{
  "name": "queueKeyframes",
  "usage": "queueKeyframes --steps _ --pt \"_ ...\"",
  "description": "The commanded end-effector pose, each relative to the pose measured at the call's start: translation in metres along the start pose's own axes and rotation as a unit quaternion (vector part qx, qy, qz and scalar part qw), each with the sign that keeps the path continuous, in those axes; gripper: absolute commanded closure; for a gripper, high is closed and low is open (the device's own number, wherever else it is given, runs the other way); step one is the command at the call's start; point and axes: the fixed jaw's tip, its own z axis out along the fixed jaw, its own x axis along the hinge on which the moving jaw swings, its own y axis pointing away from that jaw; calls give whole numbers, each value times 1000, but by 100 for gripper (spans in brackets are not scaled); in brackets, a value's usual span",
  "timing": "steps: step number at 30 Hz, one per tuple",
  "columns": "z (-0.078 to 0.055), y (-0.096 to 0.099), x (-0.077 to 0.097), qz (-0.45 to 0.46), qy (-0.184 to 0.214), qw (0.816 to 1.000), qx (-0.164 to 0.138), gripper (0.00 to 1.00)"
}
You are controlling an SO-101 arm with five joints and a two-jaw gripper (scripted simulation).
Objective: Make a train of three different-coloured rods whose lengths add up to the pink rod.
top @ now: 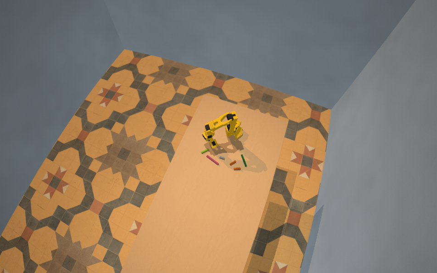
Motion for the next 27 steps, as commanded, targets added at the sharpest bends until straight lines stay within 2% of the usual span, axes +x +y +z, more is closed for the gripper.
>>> queueKeyframes --steps 1,27 --pt "-6 -7 2 0 6 1000 24 100" --pt "-5 -6 2 0 5 1000 20 100"
